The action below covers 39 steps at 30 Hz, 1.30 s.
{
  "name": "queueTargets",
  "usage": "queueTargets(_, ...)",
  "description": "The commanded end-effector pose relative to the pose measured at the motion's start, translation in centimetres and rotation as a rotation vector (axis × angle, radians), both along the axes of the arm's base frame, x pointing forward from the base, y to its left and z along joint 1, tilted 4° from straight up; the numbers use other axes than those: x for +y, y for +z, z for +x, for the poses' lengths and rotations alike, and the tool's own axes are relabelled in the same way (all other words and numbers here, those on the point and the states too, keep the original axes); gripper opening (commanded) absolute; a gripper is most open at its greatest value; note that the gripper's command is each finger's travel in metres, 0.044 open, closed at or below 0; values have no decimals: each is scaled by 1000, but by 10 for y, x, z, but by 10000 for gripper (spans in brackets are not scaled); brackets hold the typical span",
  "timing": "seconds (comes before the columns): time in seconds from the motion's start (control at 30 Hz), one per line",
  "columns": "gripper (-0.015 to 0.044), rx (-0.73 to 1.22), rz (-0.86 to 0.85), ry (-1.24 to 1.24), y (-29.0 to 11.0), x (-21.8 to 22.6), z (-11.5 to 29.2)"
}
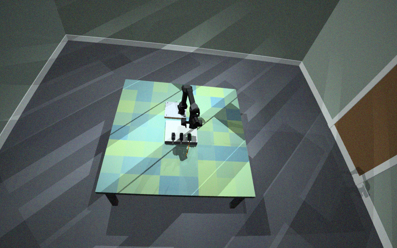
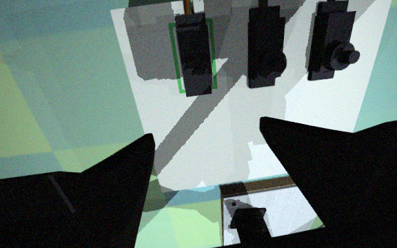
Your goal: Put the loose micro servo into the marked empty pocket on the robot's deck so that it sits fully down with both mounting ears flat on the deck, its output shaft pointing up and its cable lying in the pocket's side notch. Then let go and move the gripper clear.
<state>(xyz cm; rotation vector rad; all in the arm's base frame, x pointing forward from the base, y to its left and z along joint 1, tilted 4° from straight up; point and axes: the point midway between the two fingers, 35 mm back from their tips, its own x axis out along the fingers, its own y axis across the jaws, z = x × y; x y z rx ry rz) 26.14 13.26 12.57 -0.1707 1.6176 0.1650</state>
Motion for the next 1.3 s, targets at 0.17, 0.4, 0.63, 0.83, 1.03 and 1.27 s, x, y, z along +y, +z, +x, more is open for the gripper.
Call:
queueTargets(0.17, 440, 4, 1, -3, 26, -12, -45)
queueTargets(0.4, 440, -4, 3, -1, 48, -11, -42)
queueTargets(0.63, 440, -12, 5, 2, 72, -12, -41)
queueTargets(0.83, 440, -12, 5, 2, 72, -12, -41)
queueTargets(1.03, 440, -12, 5, 2, 72, -12, -41)
queueTargets(1.27, 440, -12, 5, 2, 72, -12, -41)
